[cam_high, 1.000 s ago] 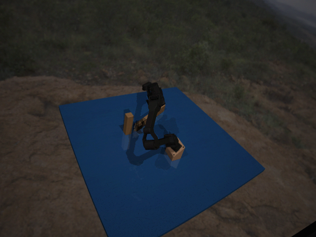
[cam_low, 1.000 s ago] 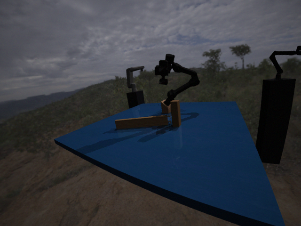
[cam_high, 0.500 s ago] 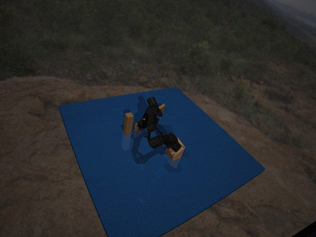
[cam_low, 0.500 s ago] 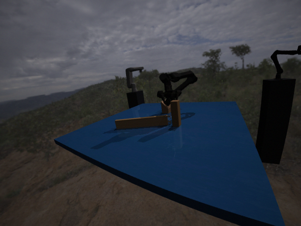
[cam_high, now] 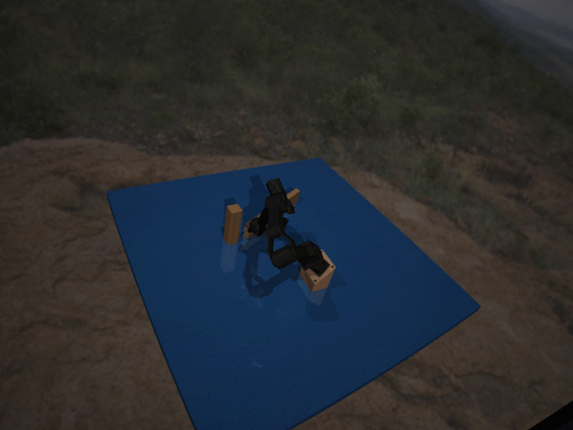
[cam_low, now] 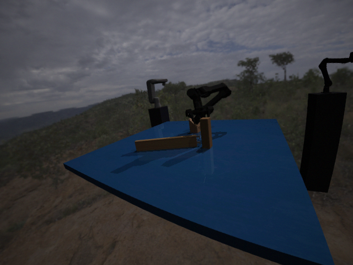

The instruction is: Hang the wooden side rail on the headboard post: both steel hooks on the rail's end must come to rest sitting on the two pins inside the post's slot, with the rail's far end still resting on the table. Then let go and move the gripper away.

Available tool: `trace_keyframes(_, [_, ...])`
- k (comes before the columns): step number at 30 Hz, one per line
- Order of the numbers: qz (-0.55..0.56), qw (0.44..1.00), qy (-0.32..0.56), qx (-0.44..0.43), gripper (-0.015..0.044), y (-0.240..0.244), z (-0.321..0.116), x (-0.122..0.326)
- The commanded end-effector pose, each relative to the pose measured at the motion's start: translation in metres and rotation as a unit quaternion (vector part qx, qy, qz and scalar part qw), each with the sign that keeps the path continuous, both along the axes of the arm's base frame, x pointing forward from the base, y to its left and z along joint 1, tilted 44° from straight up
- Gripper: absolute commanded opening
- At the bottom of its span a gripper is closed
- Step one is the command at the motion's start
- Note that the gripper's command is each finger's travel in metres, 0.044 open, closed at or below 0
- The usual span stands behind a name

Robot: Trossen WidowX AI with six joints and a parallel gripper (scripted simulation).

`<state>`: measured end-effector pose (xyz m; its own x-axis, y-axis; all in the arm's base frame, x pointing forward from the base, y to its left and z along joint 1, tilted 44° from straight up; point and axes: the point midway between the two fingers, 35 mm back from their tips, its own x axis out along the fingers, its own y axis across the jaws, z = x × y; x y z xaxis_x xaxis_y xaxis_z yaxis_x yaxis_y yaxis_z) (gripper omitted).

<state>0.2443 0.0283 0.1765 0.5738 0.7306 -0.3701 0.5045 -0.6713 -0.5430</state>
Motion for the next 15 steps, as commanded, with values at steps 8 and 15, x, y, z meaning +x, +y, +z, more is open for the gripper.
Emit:
trace_keyframes(8, [0.000,1.000,0.003,0.006,0.0440,0.001,0.000,-0.001])
trace_keyframes(15, [0.050,0.998,-0.009,-0.048,0.0440,-0.008,0.008,0.014])
